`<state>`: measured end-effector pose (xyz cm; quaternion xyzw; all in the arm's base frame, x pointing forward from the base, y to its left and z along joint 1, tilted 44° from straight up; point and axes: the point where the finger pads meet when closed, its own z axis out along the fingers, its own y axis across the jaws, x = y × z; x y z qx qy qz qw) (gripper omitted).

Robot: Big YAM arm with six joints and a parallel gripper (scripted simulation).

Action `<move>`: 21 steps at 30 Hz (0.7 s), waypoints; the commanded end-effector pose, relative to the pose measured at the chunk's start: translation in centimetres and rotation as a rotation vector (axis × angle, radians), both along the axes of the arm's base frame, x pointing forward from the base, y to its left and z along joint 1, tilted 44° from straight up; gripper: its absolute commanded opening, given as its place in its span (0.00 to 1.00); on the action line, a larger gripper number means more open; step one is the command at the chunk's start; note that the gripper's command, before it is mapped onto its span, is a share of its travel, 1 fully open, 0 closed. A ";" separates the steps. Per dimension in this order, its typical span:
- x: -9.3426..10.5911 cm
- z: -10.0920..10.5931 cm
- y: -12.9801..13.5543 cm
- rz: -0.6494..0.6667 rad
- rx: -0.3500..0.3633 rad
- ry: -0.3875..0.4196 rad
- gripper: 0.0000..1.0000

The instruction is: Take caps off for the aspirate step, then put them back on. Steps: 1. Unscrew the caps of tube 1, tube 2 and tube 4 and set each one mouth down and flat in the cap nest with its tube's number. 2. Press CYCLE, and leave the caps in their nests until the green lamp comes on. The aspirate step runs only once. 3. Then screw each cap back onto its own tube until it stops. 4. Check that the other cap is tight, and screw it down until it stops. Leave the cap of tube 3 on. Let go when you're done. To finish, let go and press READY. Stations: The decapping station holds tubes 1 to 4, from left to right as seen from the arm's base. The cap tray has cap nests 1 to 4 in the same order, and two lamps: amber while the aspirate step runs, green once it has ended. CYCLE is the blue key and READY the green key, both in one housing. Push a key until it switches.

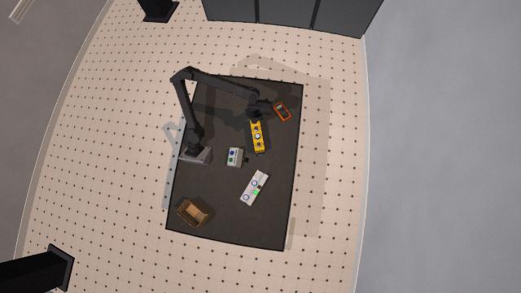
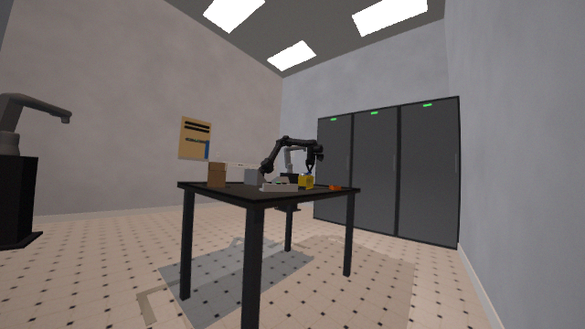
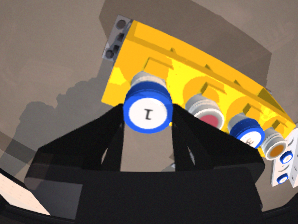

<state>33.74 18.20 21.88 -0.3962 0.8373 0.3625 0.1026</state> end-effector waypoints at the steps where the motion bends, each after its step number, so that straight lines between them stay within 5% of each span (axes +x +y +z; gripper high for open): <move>1: 0.8 0.0 -0.6 -0.010 -0.001 0.006 0.00; 21: 0.3 -0.7 0.8 0.005 -0.002 0.008 0.00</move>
